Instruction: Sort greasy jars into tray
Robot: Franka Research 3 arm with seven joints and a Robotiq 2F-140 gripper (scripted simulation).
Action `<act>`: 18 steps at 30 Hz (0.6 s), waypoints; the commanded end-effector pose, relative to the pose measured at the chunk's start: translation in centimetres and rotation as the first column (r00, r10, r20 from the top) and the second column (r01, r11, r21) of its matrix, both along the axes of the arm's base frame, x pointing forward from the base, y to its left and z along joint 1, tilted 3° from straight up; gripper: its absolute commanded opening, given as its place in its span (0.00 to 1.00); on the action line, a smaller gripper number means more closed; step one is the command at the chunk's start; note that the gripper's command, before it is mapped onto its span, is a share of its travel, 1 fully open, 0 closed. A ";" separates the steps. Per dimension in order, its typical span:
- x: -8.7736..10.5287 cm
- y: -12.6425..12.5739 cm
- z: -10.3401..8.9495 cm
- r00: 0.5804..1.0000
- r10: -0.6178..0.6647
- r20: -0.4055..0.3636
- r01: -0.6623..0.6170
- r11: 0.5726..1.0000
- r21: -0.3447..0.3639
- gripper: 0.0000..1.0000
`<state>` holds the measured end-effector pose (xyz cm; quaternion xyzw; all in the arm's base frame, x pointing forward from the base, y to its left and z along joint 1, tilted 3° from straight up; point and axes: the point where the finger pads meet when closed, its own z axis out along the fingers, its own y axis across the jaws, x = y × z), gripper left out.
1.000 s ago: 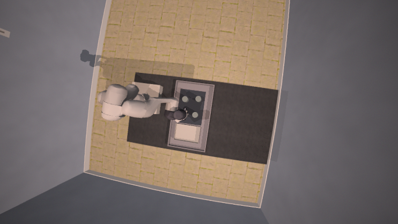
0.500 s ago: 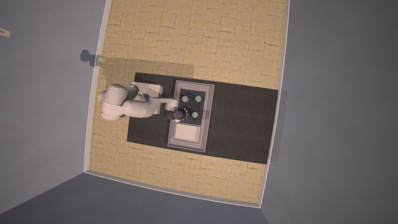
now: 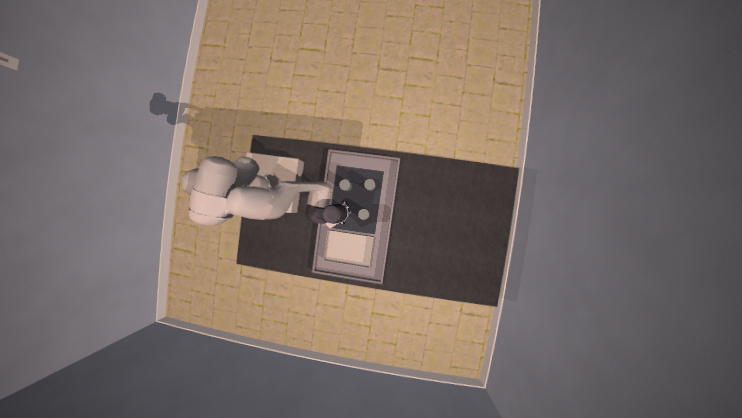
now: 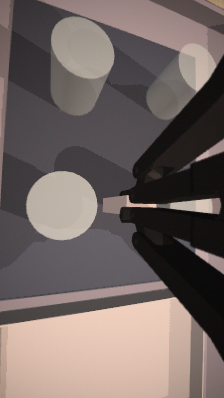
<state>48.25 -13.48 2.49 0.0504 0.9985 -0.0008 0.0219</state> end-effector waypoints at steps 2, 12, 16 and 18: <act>0.0 -0.2 0.1 1.000 -0.006 0.005 0.006 1.000 -0.002 0.00; -0.1 -0.1 0.1 1.000 -0.006 0.005 0.006 1.000 -0.002 0.00; -0.1 -0.1 0.1 1.000 -0.006 0.005 0.006 1.000 -0.002 0.00; -0.2 -0.1 0.1 1.000 -0.006 0.005 0.006 1.000 -0.002 0.00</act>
